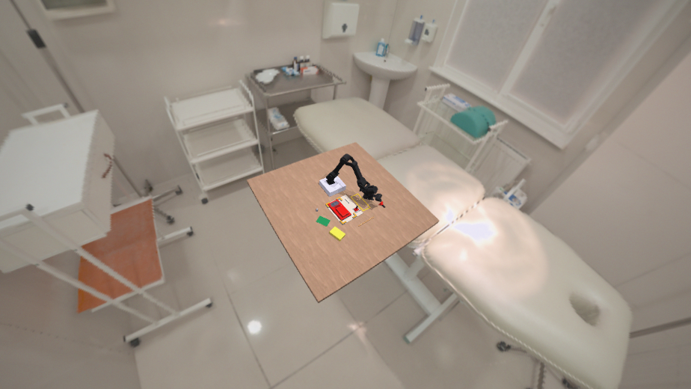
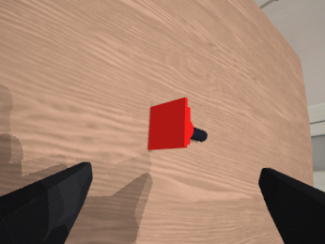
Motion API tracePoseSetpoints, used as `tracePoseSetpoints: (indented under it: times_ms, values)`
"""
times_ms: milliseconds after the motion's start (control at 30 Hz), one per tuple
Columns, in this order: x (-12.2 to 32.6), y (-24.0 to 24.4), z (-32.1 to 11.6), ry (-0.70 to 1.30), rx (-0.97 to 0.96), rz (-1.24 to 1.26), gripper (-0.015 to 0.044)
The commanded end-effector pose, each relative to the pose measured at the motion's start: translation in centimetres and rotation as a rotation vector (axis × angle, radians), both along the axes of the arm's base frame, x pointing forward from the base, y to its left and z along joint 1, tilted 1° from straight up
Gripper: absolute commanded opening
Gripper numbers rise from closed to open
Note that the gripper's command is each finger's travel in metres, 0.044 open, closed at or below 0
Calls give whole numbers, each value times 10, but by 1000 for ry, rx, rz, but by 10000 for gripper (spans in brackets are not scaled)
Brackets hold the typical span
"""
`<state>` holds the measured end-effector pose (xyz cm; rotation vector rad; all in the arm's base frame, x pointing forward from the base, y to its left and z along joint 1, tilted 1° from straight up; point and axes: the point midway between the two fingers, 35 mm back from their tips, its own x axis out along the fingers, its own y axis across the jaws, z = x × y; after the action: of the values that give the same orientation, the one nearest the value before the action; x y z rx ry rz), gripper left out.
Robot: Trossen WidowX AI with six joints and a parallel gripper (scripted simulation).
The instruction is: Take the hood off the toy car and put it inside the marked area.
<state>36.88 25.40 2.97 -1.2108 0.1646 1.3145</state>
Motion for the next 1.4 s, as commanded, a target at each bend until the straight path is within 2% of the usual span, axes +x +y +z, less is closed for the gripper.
tracePoseSetpoints:
  times_ms: [0, 300, 633, 1367]
  values:
    - [21, -48, 2, 175, -32, -272, 440]
    - [26, -186, 18, 589, -93, -1020, 440]
    - [-31, -310, 57, 889, -141, -1758, 440]
    - [-31, -313, 44, 893, -142, -1770, 440]
